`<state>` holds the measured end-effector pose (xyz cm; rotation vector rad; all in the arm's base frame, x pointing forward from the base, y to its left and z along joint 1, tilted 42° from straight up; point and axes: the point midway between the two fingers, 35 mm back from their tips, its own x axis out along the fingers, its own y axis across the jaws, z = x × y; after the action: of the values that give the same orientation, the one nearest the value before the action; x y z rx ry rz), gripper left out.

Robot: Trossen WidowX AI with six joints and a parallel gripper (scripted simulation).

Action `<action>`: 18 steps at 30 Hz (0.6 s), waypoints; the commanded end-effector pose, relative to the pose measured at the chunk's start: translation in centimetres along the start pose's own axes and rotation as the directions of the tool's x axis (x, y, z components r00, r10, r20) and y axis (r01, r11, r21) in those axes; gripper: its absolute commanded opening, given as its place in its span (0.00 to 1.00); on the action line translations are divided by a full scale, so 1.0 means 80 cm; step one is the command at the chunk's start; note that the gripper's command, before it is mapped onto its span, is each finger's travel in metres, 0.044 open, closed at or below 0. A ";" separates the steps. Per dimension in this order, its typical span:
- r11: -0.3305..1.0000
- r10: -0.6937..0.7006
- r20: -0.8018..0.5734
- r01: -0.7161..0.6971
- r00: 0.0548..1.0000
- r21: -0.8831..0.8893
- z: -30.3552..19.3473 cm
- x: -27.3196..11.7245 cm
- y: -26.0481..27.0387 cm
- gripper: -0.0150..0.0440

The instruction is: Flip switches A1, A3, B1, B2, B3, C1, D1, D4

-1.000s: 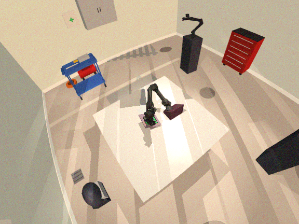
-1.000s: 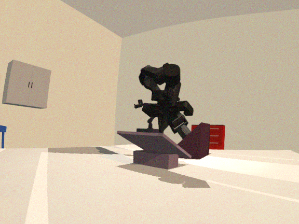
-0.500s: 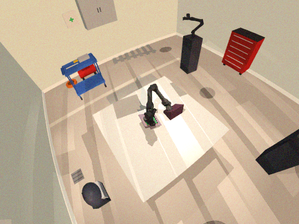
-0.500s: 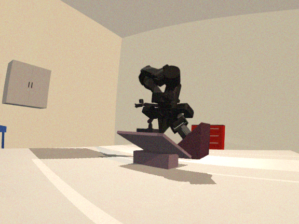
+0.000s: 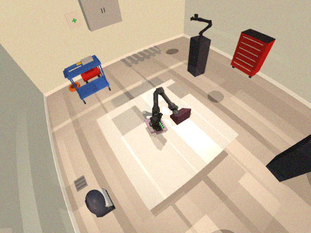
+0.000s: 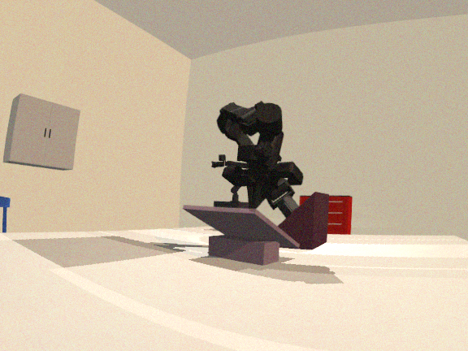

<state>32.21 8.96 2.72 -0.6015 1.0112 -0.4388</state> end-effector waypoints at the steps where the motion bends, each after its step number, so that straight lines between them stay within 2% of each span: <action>1: 1.000 -0.002 0.001 0.002 1.000 -0.007 0.000 0.001 0.000 0.25; 18: 1.000 -0.002 0.001 0.002 1.000 -0.007 0.000 0.004 0.000 0.25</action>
<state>32.33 8.83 2.59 -0.6017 1.0106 -0.4385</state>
